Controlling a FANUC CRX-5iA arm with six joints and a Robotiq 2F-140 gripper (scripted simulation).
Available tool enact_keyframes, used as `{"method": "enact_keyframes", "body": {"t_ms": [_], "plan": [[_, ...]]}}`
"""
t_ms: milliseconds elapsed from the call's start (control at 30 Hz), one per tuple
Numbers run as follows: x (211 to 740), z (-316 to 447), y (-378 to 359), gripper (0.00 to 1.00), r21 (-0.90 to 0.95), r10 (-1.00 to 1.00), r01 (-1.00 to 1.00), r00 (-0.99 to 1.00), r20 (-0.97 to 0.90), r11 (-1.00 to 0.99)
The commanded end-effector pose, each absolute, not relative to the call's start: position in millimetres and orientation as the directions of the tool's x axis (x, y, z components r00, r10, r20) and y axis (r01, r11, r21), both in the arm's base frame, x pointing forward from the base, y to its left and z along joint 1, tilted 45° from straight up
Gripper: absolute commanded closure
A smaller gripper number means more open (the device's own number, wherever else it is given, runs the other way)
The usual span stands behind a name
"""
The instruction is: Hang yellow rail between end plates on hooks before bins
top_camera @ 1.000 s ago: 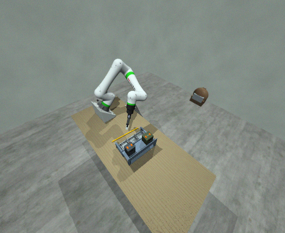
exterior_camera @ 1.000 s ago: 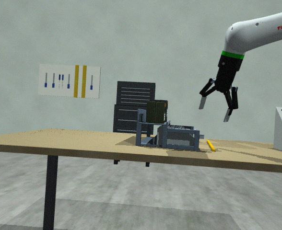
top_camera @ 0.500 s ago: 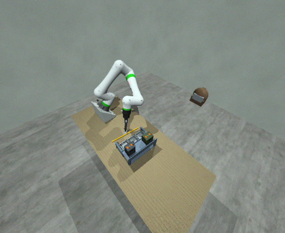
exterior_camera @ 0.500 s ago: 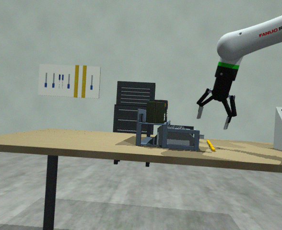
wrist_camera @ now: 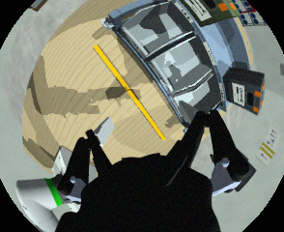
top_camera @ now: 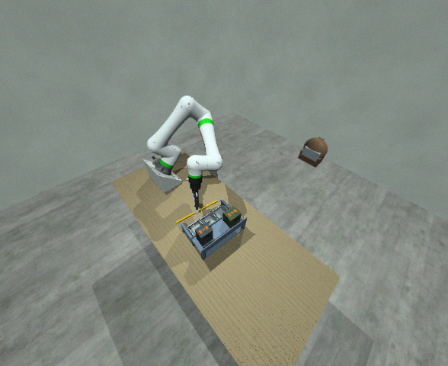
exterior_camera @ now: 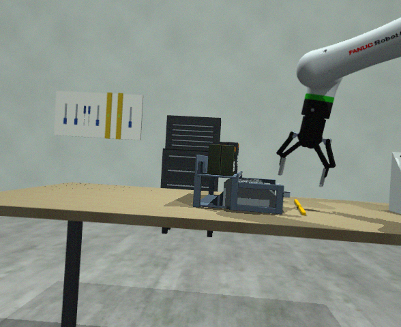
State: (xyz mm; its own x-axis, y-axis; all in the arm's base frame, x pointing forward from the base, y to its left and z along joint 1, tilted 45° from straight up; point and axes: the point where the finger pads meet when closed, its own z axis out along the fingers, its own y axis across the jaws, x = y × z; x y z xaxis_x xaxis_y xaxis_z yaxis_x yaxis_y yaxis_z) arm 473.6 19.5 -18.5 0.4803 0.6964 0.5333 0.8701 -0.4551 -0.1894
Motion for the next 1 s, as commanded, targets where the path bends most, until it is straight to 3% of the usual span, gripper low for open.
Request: {"method": "enact_keyframes", "body": {"t_ms": [0, 100, 500, 667, 967], "plan": [[474.0, -14.5, 19.0, 0.00, -0.179, 0.708, 0.903, 0.419, 0.568, -0.390], [474.4, -8.8, 18.5, 0.00, -0.158, 0.716, 0.944, 0.322, 0.619, -0.288], [474.4, -8.8, 18.5, 0.00, -0.158, 0.716, 0.944, 0.322, 0.619, -0.288], [474.8, -3.8, 18.2, 0.00, -0.110, 0.702, 0.987, 0.159, 0.694, -0.115], [474.8, -3.8, 18.2, 0.00, -0.110, 0.702, 0.987, 0.159, 0.694, -0.115]]}}
